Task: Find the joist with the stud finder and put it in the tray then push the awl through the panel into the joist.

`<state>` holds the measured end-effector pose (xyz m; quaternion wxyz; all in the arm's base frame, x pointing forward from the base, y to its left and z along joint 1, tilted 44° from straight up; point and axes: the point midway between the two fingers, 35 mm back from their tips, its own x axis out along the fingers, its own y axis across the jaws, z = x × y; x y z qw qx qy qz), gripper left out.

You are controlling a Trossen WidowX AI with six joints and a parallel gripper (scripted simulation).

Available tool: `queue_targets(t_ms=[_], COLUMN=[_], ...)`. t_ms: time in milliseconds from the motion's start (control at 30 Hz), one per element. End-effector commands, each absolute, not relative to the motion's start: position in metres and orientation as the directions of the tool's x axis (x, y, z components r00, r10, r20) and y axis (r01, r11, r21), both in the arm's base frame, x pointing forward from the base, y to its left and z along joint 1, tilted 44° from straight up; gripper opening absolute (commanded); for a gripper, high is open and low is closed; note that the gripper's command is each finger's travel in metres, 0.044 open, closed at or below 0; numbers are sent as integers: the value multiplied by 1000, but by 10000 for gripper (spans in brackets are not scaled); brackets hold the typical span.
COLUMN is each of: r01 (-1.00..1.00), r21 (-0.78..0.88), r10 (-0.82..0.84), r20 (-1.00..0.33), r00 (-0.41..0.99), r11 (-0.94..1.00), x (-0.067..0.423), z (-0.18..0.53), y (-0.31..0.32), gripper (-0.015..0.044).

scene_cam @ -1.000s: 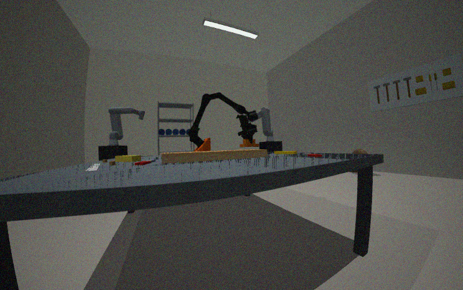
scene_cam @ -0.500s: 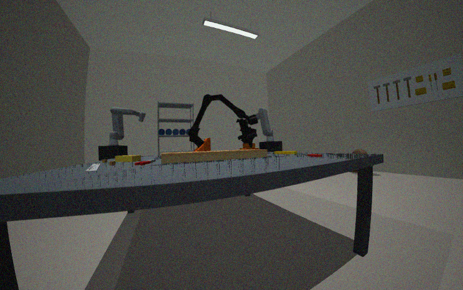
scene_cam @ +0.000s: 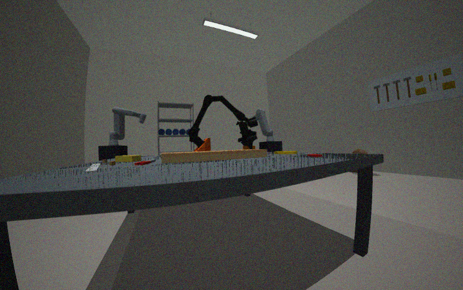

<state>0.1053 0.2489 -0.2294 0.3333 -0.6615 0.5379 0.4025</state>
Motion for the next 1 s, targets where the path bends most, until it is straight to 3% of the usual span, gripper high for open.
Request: queue_targets(t_ms=[0,500,633,767,867,967], r01=[-980,-980,-980,-984,-995,-939], r21=[-8,-7,-5,-26,-99,-205], r10=[-444,-442,-442,-432,-408,-370], r20=[-891,-892,-892,-896,-908,-924], r00=[97,96,95,100,94,92], r11=[-199,-199,-199,-175,-7,277], x=[105,101,91,99,126,169], z=[-229,-204,-161,-167,-145,-109], y=[249,277,311,306,303,291], gripper=[53,440,440,440,440,440])
